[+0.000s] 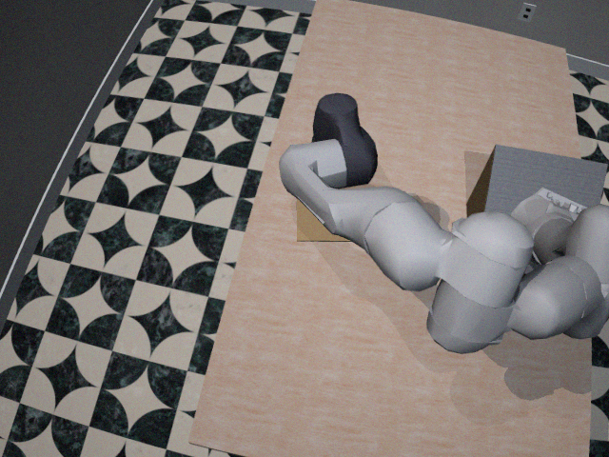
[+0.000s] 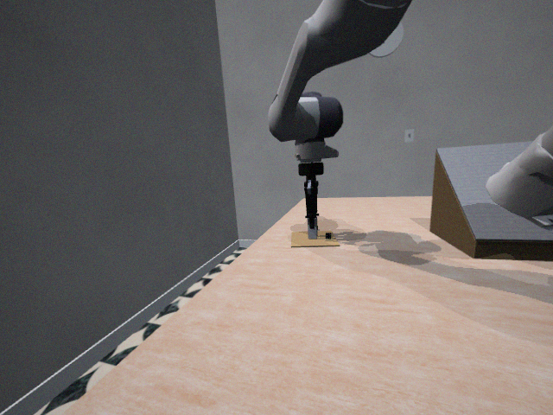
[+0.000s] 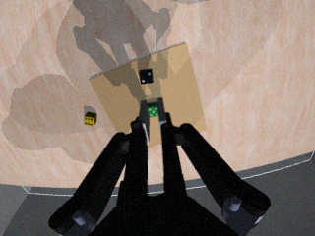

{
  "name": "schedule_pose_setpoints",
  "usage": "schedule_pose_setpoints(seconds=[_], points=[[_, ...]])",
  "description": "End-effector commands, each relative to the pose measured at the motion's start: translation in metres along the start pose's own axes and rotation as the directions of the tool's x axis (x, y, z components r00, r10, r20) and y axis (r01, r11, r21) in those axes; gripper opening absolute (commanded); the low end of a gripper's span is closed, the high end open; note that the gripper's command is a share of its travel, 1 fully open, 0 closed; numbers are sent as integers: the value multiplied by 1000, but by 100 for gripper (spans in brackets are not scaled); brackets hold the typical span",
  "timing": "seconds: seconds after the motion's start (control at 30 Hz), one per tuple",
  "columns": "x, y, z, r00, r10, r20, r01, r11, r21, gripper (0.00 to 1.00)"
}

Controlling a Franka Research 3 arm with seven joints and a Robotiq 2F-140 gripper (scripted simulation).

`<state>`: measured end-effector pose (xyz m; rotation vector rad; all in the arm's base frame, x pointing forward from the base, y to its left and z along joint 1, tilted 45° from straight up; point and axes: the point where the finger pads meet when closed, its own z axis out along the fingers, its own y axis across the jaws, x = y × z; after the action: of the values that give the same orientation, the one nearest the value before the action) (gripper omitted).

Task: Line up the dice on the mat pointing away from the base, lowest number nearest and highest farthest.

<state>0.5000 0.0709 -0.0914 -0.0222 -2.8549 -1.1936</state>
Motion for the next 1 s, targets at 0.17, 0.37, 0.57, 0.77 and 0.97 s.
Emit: schedule_pose_setpoints(seconds=[0.17, 0.37, 0.57, 0.77, 0.97], points=[[-1, 0, 1, 1000, -7, 2, 7, 1000, 1, 7], [-1, 0, 1, 1000, -7, 2, 7, 1000, 1, 7], [-1, 0, 1, 1000, -7, 2, 7, 1000, 1, 7], [-1, 0, 1, 1000, -7, 2, 7, 1000, 1, 7], [-1, 0, 1, 1000, -7, 2, 7, 1000, 1, 9]])
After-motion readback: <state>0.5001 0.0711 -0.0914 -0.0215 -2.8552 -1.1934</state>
